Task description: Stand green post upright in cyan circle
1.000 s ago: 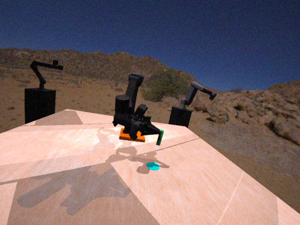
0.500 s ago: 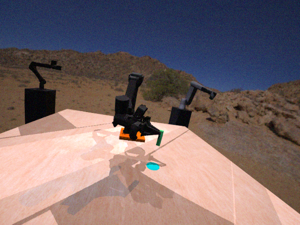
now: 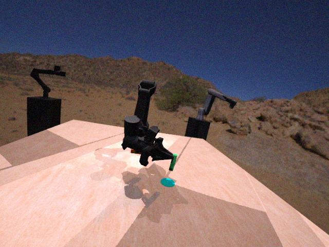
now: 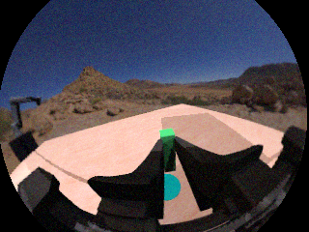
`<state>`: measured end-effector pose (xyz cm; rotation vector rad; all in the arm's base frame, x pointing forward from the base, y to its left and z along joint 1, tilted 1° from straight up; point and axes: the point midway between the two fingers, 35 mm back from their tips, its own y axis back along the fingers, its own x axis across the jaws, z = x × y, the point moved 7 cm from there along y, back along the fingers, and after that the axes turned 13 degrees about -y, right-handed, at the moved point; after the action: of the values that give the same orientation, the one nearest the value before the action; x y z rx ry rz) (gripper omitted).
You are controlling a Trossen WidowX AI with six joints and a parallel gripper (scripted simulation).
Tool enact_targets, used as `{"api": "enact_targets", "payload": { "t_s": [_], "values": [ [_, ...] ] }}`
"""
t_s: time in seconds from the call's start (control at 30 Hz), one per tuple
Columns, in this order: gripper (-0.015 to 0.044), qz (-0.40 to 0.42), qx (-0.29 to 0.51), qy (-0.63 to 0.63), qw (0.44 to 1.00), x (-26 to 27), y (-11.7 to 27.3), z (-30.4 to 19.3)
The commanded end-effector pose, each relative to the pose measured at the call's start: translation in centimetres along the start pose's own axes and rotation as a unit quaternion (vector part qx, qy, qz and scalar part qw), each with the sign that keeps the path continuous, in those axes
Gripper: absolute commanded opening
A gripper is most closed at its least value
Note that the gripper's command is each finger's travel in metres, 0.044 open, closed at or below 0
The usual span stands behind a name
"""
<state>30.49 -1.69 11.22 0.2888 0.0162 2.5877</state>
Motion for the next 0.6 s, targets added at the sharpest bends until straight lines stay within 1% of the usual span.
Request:
{"api": "enact_targets", "payload": {
  "t_s": [0.0,0.3,0.57],
  "values": [
    [0.0023,0.001,0.001,-0.008,1.0,-0.1,-0.1,-1.6],
    [0.0023,0.001,0.001,-0.008,1.0,-0.2,-0.2,-4.3],
    [0.0023,0.001,0.001,-0.005,1.0,-0.4,-0.3,-5.6]
  ]
}}
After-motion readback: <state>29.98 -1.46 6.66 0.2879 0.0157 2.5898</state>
